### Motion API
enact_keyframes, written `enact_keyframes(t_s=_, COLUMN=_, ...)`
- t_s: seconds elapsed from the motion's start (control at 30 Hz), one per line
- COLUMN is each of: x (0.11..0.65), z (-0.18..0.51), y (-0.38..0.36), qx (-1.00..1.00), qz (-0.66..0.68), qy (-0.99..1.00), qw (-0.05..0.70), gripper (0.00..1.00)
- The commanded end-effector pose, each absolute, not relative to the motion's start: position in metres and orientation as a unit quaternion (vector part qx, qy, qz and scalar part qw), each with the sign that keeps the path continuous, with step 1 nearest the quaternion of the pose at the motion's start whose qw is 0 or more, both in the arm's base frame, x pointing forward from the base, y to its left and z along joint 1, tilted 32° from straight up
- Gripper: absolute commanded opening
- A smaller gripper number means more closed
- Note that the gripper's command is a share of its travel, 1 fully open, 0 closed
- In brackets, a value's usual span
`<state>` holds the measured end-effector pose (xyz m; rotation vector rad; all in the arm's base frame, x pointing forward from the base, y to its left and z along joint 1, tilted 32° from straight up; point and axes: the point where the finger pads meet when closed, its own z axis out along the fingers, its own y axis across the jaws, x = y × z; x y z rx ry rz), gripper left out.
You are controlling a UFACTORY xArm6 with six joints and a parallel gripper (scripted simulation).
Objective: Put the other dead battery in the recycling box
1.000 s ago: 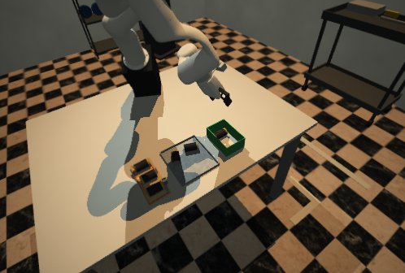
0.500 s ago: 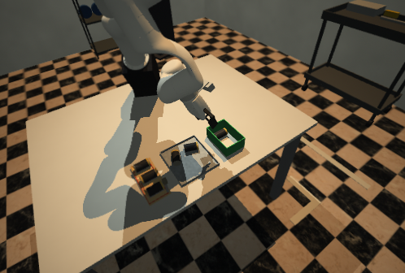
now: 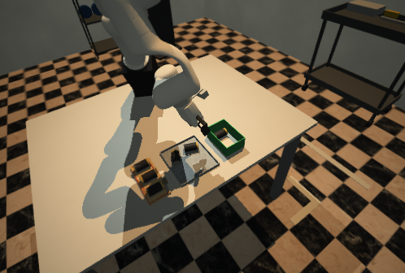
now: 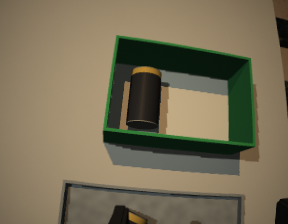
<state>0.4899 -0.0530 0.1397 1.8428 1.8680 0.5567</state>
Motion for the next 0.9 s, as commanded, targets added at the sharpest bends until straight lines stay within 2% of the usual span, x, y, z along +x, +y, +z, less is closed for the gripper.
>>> enact_keyframes(t_s=0.0, x=0.487, z=0.153, y=-0.101, qx=0.685, qz=0.172, qy=0.667, qw=0.239, gripper=1.00)
enact_keyframes(t_s=0.1, x=0.487, z=0.153, y=-0.101, qx=0.685, qz=0.172, qy=0.667, qw=0.239, gripper=1.00)
enact_keyframes(t_s=0.17, x=0.474, z=0.168, y=-0.163, qx=0.704, qz=0.138, qy=0.650, qw=0.251, gripper=1.00)
enact_keyframes(t_s=0.47, x=0.427, z=0.201, y=-0.277, qx=0.742, qz=0.063, qy=0.609, qw=0.271, gripper=1.00)
enact_keyframes(t_s=0.87, x=0.423, z=0.203, y=-0.282, qx=0.745, qz=0.059, qy=0.607, qw=0.272, gripper=1.00)
